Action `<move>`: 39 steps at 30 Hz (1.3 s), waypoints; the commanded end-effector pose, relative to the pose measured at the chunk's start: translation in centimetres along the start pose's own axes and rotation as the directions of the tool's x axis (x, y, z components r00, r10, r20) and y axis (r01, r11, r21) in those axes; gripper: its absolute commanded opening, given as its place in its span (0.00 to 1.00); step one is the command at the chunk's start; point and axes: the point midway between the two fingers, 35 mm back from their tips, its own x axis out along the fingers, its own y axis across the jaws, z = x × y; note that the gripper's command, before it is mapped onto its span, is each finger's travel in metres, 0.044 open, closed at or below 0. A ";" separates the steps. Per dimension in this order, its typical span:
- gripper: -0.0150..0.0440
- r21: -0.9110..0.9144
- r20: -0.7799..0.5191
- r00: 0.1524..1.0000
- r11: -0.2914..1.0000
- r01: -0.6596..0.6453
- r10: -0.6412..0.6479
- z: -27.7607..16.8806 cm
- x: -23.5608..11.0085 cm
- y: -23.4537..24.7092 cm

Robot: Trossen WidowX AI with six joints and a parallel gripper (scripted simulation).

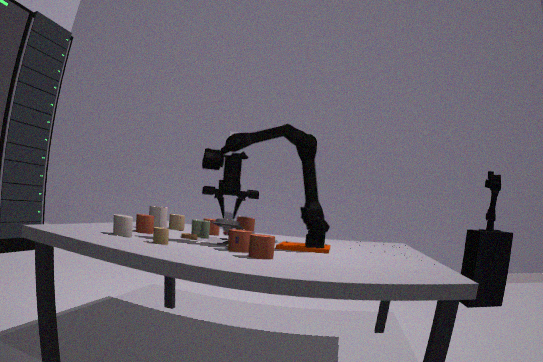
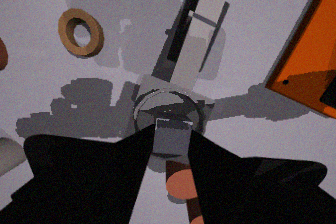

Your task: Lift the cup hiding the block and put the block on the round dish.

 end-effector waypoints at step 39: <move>0.25 0.020 0.026 0.999 0.999 -0.026 0.025 11.4 -6.1 1.0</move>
